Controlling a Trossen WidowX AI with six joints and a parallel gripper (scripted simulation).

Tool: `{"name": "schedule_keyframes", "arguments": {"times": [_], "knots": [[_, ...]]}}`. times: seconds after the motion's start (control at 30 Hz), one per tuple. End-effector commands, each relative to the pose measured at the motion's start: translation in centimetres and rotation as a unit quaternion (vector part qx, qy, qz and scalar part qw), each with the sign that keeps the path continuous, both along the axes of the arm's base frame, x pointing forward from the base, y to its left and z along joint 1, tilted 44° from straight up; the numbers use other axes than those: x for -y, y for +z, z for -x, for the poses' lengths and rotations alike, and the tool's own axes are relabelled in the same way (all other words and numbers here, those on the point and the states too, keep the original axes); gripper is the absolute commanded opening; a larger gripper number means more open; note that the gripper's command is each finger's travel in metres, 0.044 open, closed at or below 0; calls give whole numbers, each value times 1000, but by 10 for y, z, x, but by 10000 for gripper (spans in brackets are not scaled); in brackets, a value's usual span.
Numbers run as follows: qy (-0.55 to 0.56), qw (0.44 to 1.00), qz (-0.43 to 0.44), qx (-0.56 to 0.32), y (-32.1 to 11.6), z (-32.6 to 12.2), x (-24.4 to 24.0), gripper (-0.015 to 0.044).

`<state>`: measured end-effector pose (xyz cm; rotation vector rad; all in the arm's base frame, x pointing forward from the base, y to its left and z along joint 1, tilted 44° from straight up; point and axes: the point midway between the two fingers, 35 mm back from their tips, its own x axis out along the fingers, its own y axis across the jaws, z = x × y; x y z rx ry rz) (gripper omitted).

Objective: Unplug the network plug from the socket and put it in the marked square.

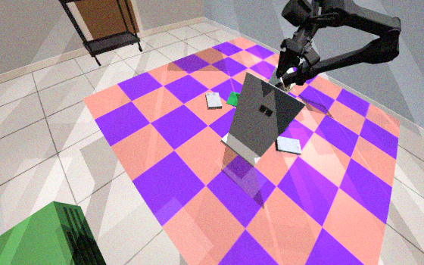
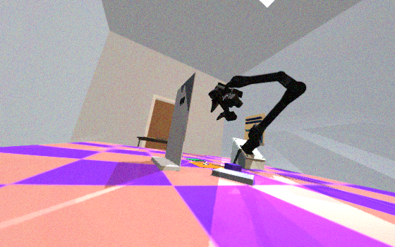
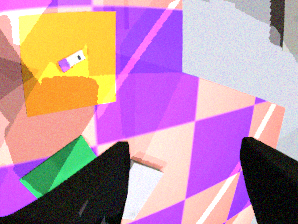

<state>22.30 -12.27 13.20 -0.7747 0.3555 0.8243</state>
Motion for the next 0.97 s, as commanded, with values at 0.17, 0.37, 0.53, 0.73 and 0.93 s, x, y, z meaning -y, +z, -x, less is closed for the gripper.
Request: {"name": "schedule_keyframes", "arguments": {"times": [0.17,0.37,0.53,0.73,0.93], "knots": [[1,1000,-2,-1,0,0,1,440],[1,1000,-2,-1,0,0,1,440],[1,1000,-2,-1,0,0,1,440],[1,1000,-2,-1,0,0,1,440],[1,1000,-2,-1,0,0,1,440]]}}
